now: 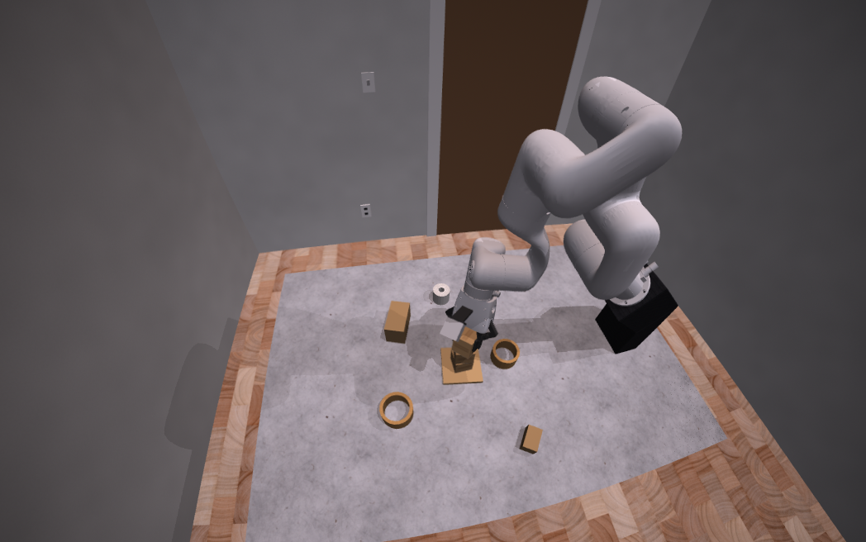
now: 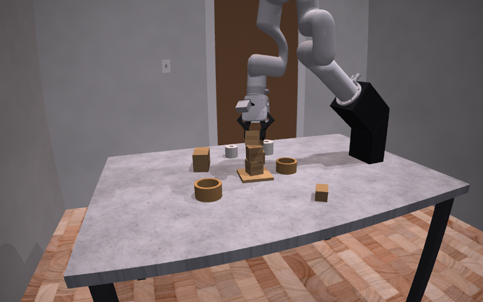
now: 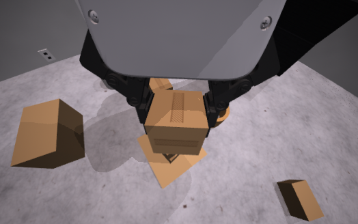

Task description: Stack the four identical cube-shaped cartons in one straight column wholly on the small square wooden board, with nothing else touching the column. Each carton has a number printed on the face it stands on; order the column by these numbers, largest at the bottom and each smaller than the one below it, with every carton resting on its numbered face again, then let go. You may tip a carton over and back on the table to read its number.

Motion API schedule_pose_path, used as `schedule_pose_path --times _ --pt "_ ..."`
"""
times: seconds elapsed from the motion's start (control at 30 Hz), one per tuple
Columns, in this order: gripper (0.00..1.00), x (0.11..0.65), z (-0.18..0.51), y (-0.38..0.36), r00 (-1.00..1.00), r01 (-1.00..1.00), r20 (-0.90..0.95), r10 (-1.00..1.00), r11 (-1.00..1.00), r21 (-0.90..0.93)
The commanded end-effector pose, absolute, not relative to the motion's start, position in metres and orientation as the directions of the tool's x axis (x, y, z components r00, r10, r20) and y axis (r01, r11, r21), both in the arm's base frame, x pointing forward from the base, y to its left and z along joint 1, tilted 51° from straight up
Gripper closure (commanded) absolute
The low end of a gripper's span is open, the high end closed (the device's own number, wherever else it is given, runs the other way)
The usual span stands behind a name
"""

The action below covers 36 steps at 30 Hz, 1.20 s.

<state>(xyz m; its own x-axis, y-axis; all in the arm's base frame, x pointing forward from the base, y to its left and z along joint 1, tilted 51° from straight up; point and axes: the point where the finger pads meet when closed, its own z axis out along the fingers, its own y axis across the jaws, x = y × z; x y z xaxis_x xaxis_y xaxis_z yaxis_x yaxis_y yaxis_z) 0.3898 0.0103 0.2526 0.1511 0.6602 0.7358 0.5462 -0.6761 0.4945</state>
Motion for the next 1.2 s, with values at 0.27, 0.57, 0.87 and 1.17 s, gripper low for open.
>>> schedule_pose_path --times 0.27,0.57,0.87,1.17 --pt "1.00 0.3915 0.2511 0.0107 -0.102 0.614 0.229 0.968 -0.120 0.780" --pt "0.00 0.3915 0.2511 0.0107 -0.255 0.571 -0.139 0.957 0.265 0.777" --pt "0.00 0.3915 0.2511 0.0107 -0.308 0.548 -0.327 0.894 0.447 0.707" --pt "0.00 0.3915 0.2511 0.0107 -0.308 0.548 -0.327 0.894 0.447 0.707"
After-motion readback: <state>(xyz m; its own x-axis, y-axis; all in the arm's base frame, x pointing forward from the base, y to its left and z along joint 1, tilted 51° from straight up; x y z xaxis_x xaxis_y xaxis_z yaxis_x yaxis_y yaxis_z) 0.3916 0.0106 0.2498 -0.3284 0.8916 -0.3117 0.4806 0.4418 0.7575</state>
